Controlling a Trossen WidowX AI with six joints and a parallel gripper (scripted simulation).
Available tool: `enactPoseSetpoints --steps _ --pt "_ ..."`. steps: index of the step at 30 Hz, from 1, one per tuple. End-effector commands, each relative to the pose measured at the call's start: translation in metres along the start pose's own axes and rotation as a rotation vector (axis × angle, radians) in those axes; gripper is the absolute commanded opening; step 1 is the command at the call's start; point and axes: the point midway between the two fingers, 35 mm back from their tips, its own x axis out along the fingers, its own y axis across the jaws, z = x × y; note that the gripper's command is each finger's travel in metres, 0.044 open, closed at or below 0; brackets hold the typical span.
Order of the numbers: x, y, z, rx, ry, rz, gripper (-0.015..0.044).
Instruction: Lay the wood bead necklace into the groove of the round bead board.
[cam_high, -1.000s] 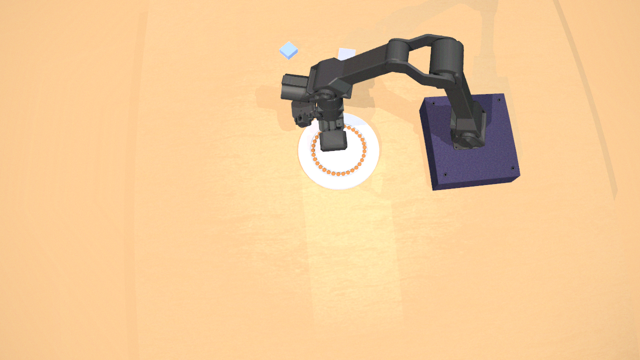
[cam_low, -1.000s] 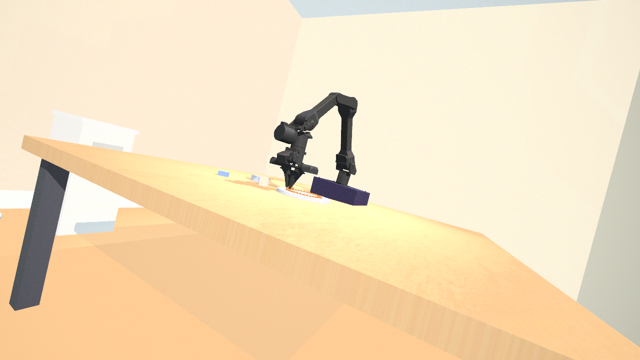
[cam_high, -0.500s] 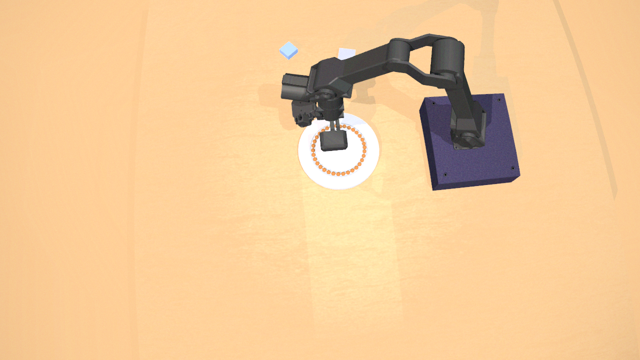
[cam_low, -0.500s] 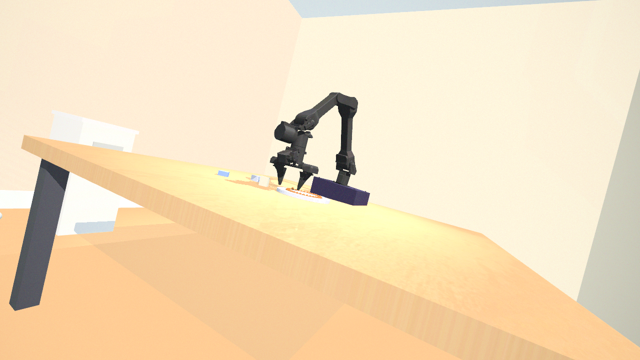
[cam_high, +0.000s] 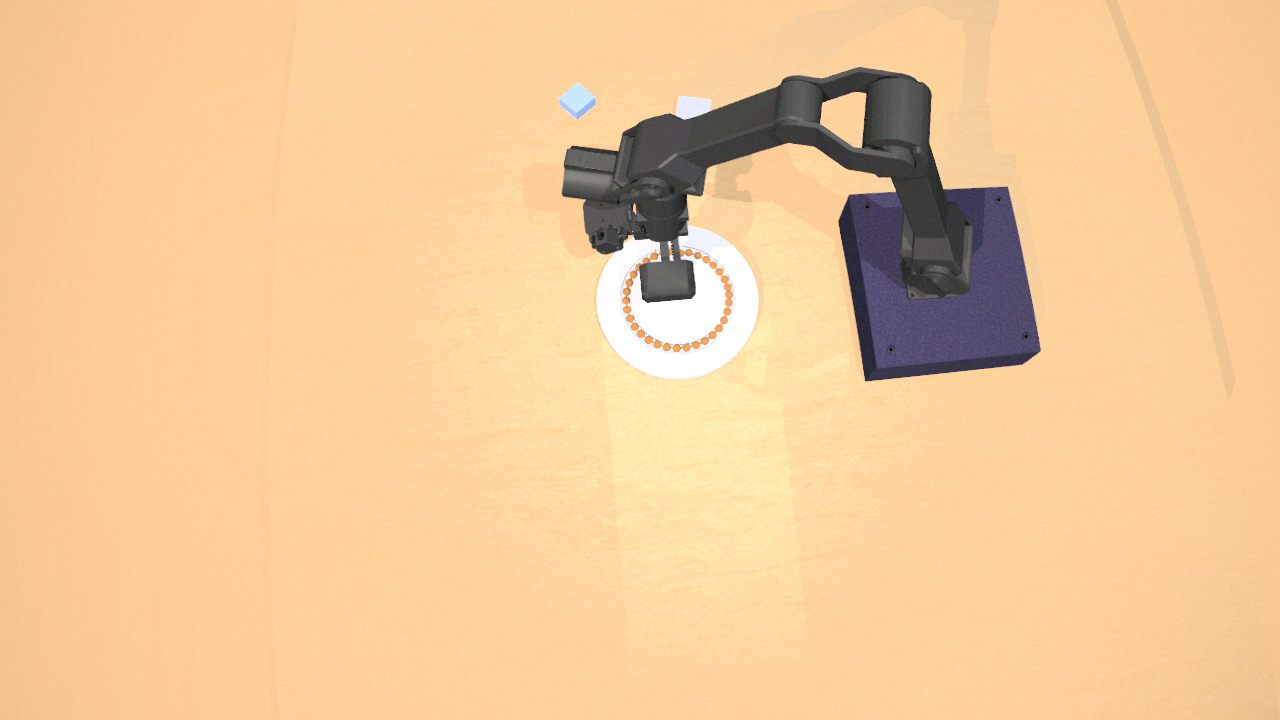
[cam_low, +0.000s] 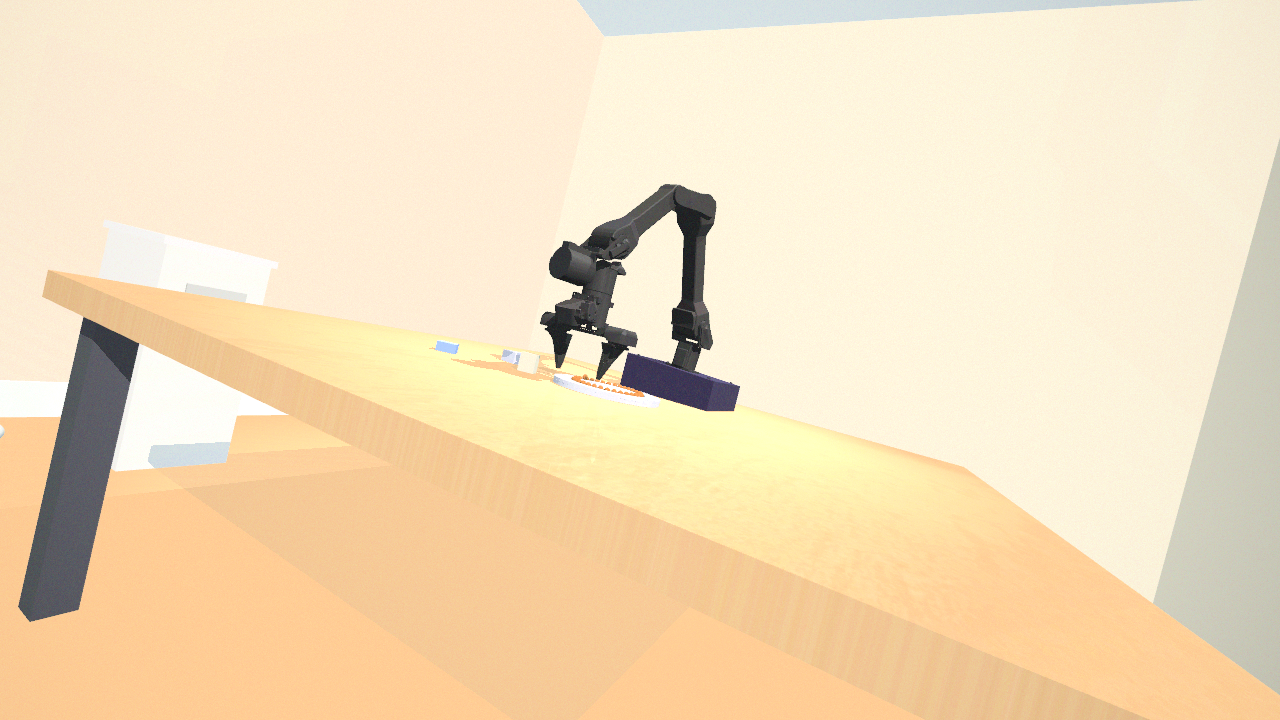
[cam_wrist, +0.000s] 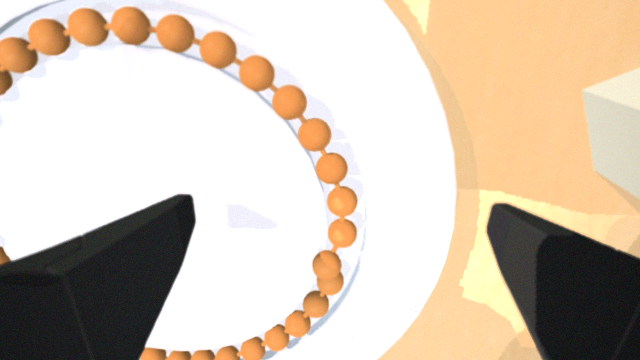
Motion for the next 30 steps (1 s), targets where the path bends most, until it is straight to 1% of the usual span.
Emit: enactPoseSetpoints --steps 1,3,5,10,15,20,21,30 --pt "0.0 0.0 0.0 -0.004 0.0 -0.003 0.044" --pt "0.0 0.0 0.0 -0.004 0.0 -0.003 0.044" --pt "-0.005 0.0 -0.003 0.018 0.0 -0.003 0.0387" --pt "-0.031 0.004 -0.022 0.159 0.002 -0.003 0.0256" --pt "-0.032 0.004 -0.023 0.164 0.002 -0.003 0.0125" --pt "-0.016 0.004 -0.023 0.164 0.002 -0.002 0.012" --pt "-0.026 0.004 -0.02 0.156 -0.006 -0.001 0.012" --pt "-0.016 0.004 -0.02 0.159 -0.004 -0.002 0.012"
